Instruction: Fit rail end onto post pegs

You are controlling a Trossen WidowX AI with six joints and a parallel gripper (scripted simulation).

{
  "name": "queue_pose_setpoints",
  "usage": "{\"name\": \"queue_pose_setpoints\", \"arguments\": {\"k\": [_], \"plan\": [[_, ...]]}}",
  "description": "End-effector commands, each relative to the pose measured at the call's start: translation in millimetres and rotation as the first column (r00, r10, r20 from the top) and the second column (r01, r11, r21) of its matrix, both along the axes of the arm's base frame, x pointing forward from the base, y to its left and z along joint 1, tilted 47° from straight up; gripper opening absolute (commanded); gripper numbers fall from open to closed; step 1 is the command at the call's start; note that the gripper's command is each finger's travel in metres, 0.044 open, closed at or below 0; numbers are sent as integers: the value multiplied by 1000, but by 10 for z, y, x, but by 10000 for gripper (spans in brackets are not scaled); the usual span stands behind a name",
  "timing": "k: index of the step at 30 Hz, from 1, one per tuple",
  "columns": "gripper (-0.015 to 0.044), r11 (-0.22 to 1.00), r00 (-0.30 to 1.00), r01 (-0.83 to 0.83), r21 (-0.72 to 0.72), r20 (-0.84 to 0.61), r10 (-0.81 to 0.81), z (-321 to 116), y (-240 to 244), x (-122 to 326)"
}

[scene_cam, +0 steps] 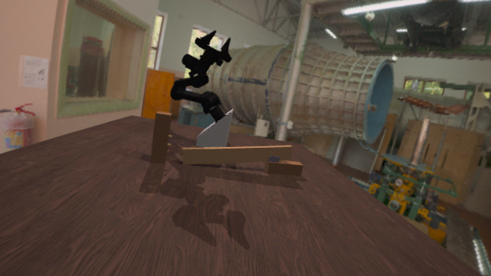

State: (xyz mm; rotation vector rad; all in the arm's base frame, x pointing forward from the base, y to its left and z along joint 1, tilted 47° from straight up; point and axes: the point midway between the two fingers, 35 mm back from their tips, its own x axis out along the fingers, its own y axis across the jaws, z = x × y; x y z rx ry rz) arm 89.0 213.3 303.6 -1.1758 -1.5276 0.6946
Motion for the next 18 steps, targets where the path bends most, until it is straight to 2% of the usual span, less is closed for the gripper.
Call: {"name": "queue_pose_setpoints", "arguments": {"k": [1,4,8,13,18], "plan": [[426,1000,1000,7,-4,-11,-7,-6,8,26],[440,992,982,102,-74,-155,-112,-120,108,392],[440,941,878,248,-229,-357,-319,-437,187,995],[440,807,644,359,-470,-501,-578,-1015,113,1618],[440,599,345,366,-712,-494,-798,-1688,-152,2028]]}}
